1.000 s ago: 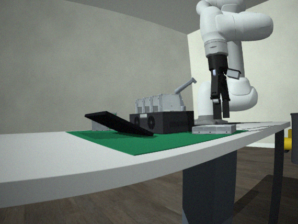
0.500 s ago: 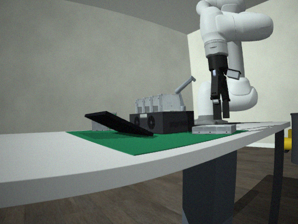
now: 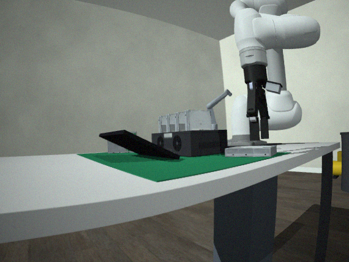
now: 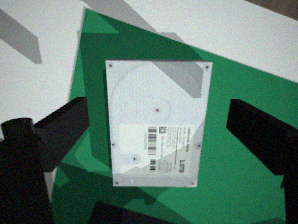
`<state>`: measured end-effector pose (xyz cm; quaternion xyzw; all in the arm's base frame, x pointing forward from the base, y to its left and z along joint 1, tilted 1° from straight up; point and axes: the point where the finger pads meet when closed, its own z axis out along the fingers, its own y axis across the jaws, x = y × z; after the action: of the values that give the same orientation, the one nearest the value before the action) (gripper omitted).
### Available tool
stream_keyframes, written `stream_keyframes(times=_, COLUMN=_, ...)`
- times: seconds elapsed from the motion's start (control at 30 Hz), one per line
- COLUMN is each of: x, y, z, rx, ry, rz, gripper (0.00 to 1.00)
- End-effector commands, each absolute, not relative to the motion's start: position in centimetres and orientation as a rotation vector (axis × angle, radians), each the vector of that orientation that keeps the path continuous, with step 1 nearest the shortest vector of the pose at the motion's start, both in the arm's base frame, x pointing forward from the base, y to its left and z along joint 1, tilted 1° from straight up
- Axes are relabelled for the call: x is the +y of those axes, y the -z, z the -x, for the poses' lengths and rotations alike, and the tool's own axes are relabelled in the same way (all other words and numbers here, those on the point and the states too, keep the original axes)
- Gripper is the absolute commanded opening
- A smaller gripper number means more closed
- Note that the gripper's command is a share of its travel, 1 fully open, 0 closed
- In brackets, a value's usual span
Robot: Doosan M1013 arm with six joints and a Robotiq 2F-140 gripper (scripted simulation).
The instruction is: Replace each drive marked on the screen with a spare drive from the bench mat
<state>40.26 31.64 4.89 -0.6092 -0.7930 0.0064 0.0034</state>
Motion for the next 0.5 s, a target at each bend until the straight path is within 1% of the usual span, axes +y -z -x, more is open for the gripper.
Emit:
stream_keyframes(times=0.0, x=31.7, y=-4.9, z=-40.3, rx=-2.486, ry=-0.019, rz=1.91, gripper=0.89)
stream_keyframes(times=0.47, x=31.7, y=-3.6, z=-40.3, rx=-2.486, ry=-0.019, rz=1.91, gripper=0.89)
